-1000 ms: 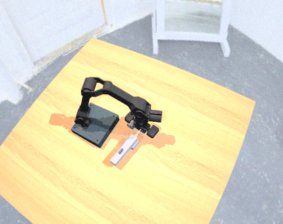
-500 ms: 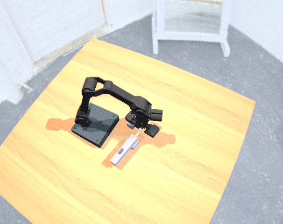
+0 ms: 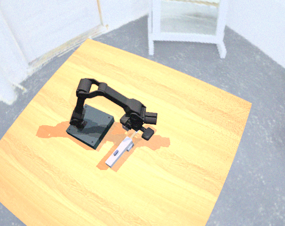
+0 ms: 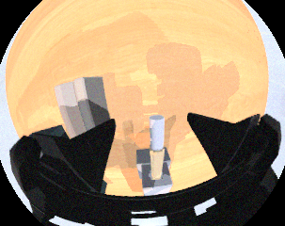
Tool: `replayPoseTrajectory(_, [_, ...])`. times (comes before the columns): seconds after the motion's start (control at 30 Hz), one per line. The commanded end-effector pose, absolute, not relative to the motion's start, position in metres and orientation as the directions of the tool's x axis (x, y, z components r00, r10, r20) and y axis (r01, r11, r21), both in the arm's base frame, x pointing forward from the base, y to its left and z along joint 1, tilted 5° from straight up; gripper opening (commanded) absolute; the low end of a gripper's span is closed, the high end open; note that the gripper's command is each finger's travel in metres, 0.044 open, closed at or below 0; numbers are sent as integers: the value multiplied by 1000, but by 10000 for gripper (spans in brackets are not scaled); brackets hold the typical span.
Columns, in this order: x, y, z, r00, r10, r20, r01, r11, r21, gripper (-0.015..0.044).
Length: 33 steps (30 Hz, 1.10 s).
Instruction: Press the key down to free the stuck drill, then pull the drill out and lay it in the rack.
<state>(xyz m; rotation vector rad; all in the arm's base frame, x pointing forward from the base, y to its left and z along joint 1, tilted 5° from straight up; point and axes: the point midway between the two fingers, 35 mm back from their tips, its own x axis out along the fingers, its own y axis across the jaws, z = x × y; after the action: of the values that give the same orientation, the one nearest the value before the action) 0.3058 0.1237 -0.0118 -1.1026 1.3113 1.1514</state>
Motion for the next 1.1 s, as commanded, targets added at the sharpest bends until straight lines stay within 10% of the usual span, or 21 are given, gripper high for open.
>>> replayPoseTrajectory(0.0, [305,121,-13,-52,-10,-999,-992,118,51,440])
replayPoseTrajectory(0.63, [304,113,-16,-52,-10,-999,-992,118,51,440])
replayPoseTrajectory(1.07, [305,115,-14,-50,-6,-999,-991,121,49,99])
